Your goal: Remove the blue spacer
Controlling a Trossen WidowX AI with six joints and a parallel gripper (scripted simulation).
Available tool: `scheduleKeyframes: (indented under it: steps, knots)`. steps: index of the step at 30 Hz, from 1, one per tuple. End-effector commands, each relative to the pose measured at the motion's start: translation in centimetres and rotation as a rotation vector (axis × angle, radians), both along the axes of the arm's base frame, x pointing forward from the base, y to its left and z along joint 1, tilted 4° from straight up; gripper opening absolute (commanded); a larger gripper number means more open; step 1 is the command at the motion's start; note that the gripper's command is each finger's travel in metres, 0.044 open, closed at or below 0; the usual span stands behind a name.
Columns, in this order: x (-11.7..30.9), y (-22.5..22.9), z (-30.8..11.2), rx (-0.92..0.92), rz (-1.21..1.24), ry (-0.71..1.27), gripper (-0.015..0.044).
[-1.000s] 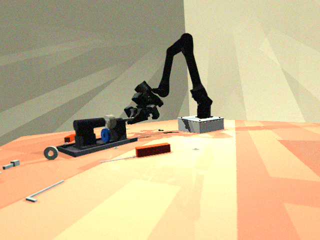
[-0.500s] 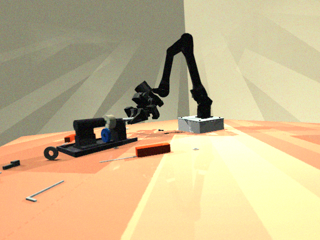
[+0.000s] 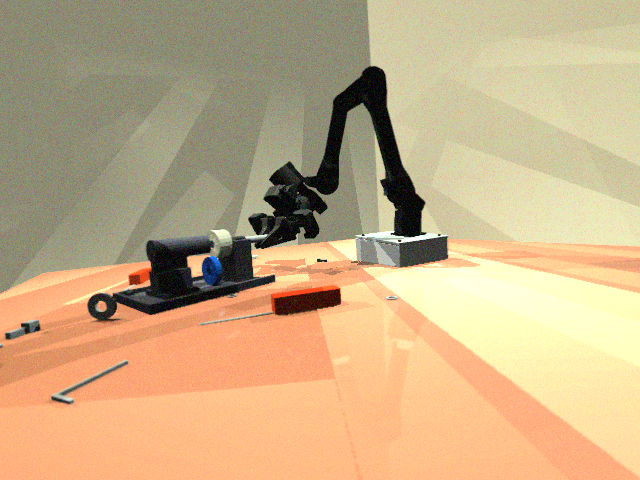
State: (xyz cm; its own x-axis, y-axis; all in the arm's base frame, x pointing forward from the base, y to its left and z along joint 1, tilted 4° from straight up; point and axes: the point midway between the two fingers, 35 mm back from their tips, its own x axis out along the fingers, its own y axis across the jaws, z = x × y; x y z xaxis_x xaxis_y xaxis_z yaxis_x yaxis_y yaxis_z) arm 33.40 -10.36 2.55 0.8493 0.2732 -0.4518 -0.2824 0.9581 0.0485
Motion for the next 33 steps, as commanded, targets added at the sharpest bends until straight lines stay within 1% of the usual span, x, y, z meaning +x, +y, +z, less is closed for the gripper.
scheduleKeyframes:
  steps: [1,33]
  knots:
    - [0.10,0.03,0.01,-0.002,0.002,-0.002,0.0000]
    - [1.02,0.32,0.10,-0.002,0.002,-0.002,0.0000]
